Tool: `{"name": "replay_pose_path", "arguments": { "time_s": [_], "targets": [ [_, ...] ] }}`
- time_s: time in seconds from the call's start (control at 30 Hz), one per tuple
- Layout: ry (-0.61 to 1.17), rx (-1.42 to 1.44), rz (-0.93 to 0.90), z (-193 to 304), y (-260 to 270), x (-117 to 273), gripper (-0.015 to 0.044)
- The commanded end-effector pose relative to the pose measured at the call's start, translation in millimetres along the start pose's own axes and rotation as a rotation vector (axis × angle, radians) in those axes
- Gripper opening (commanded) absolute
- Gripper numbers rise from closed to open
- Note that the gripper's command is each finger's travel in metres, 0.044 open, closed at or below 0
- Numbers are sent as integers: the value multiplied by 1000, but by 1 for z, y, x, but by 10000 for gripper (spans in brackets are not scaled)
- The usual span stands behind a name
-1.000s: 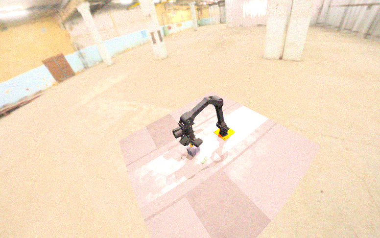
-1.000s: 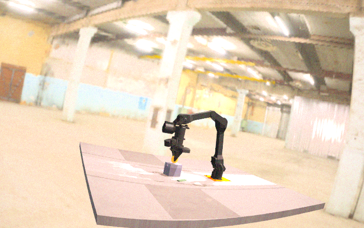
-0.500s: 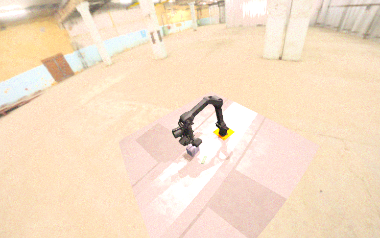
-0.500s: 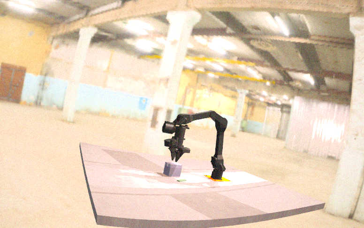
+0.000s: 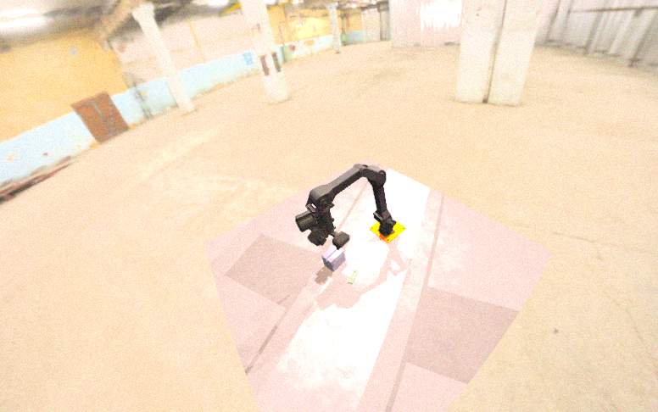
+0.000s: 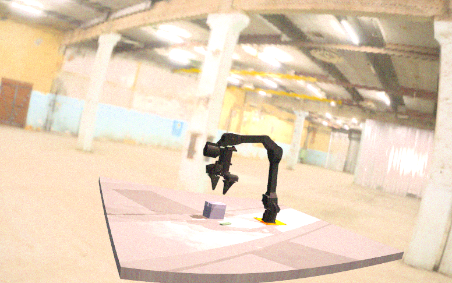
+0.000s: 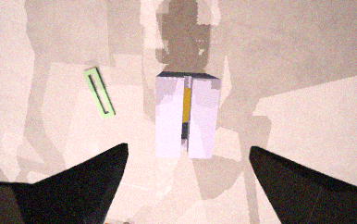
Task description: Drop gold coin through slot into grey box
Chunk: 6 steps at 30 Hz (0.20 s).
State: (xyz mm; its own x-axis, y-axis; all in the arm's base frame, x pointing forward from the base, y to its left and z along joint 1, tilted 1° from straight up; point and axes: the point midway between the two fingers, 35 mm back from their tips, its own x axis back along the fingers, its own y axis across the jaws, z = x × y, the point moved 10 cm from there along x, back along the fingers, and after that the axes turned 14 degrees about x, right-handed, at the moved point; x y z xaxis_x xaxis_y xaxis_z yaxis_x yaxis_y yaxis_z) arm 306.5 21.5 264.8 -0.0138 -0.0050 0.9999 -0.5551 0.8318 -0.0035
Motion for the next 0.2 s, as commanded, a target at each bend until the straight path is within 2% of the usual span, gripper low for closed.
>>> {"name": "replay_pose_path", "arguments": {
  "time_s": [0.0, 0.17],
  "targets": [
    [-6, 0, 3, 2, 1, 21, 440],
    [-6, 0, 3, 2, 1, 21, 440]
  ]
}}
